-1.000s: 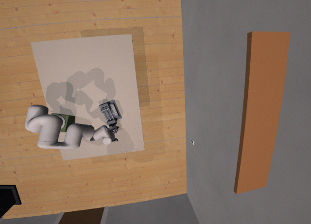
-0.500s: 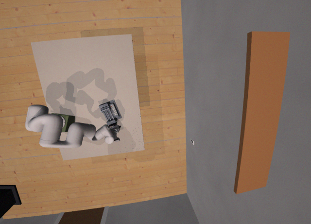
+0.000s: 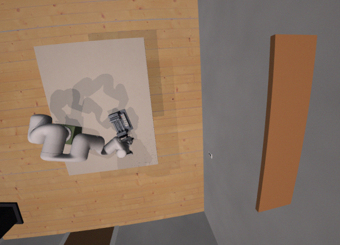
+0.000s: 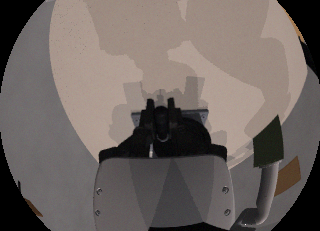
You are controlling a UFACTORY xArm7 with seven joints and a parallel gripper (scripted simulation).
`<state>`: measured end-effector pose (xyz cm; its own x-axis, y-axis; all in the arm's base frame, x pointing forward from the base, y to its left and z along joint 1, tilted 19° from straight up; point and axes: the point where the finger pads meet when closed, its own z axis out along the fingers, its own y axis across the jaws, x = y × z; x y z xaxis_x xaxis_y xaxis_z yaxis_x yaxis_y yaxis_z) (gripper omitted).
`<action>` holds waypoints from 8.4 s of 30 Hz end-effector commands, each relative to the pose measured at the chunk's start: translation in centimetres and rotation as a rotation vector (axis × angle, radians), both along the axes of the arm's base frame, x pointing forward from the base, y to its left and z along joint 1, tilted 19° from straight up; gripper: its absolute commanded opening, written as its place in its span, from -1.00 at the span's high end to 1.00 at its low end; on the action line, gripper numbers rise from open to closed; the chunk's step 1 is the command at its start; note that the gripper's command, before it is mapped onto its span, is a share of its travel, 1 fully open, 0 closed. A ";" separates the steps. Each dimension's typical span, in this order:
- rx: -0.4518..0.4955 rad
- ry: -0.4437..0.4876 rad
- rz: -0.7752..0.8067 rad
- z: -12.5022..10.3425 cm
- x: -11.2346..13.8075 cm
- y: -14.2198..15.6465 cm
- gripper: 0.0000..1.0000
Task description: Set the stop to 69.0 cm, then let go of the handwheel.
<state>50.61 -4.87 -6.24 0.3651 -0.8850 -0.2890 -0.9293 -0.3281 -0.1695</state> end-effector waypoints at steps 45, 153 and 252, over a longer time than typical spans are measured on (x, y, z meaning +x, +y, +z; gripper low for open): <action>-0.002 -0.001 -0.002 2.1 -3.9 -2.5 0.88; -0.002 -0.001 -0.002 -1.0 -0.3 0.0 0.88; -0.002 -0.001 -0.002 1.9 -0.4 -0.9 0.88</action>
<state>50.18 -5.63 -4.47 0.3647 -0.8850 -0.2895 -0.9295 -0.3280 -0.1685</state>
